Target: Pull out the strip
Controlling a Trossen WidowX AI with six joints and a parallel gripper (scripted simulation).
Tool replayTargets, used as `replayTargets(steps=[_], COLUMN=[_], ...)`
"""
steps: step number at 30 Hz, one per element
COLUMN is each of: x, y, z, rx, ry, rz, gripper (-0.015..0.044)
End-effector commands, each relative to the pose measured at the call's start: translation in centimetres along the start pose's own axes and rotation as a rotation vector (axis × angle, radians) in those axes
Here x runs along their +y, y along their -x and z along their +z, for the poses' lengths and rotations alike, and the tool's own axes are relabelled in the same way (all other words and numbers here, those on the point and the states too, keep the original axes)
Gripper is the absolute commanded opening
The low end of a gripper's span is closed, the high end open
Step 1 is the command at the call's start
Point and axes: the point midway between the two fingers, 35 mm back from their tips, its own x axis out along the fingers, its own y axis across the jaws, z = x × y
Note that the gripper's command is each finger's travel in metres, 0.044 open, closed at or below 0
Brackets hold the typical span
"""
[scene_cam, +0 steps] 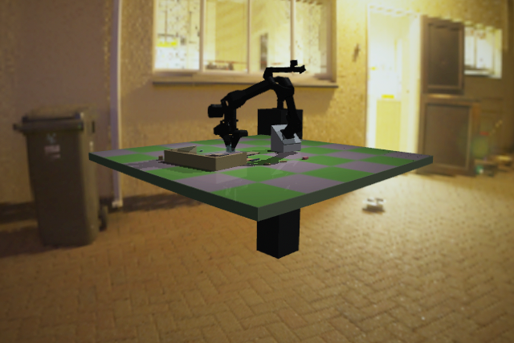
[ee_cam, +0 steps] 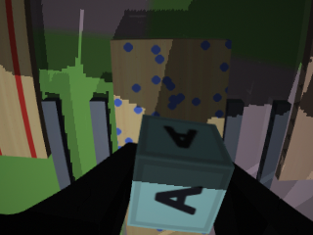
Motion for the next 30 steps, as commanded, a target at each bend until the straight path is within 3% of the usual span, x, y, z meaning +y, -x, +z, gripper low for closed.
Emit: replayTargets(steps=[1, 23, 30], x=[0.0, 0.3, 0.3], y=[1.2, 2.1, 5.5], z=[-1.5, -8.0, -8.0], rx=[-0.003, -0.001, 0.000], ry=[-0.001, -0.005, -0.005], rz=[-0.003, -0.001, -0.002], gripper=[0.0000, 0.0000, 0.0000])
